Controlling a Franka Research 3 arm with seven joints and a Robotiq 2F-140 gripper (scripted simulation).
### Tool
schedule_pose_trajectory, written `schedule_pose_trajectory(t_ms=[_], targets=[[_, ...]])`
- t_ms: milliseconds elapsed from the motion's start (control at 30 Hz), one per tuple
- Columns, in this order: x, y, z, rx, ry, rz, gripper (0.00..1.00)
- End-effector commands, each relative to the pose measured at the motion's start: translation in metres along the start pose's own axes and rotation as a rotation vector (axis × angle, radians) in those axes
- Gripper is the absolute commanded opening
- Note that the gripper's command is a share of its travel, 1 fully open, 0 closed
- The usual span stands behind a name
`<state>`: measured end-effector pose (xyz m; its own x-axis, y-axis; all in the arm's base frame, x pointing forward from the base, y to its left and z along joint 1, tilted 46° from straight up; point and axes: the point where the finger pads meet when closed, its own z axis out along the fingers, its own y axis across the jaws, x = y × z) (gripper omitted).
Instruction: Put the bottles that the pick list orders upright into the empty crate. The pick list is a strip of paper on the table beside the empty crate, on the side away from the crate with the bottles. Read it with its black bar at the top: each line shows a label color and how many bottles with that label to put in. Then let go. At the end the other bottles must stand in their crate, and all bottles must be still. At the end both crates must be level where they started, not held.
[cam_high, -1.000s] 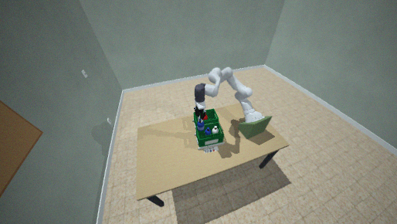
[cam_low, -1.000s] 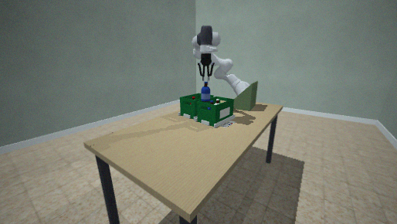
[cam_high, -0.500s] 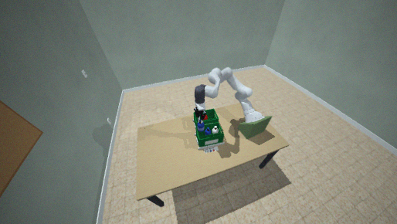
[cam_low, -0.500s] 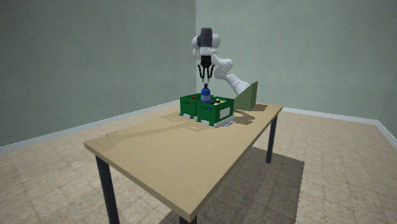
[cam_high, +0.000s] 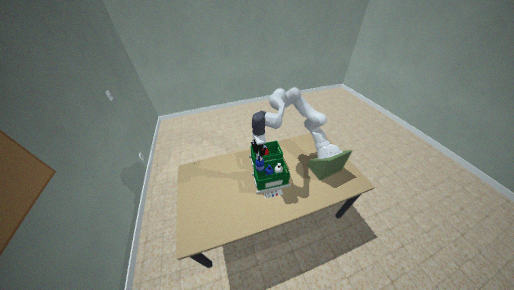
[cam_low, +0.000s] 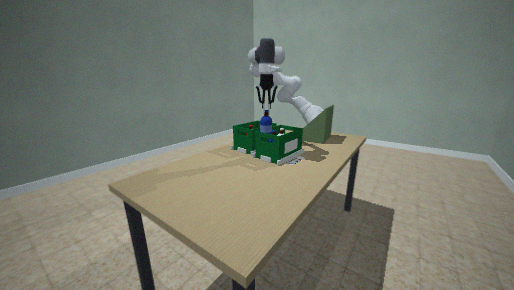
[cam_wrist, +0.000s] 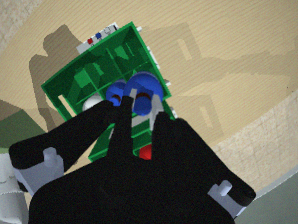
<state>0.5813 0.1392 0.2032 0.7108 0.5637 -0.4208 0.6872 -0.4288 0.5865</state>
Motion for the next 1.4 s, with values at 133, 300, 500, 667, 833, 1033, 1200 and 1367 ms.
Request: schedule_pose_trajectory(t_ms=[133, 300, 500, 667, 833, 1033, 1200, 1367], targets=[[0.004, 0.001, 0.002, -0.005, 0.016, 0.007, 0.00], [0.004, 0.001, 0.006, -0.005, 0.016, 0.007, 0.00], [0.004, 0.001, 0.012, -0.005, 0.016, 0.007, 0.00], [0.005, 0.001, 0.017, -0.005, 0.016, 0.007, 0.00], [0.005, 0.001, 0.020, -0.005, 0.016, 0.007, 0.00], [0.005, 0.001, 0.026, -0.005, 0.016, 0.007, 0.00], [0.005, 0.001, 0.031, -0.005, 0.016, 0.007, 0.00], [0.005, 0.001, 0.034, -0.005, 0.016, 0.007, 0.00]])
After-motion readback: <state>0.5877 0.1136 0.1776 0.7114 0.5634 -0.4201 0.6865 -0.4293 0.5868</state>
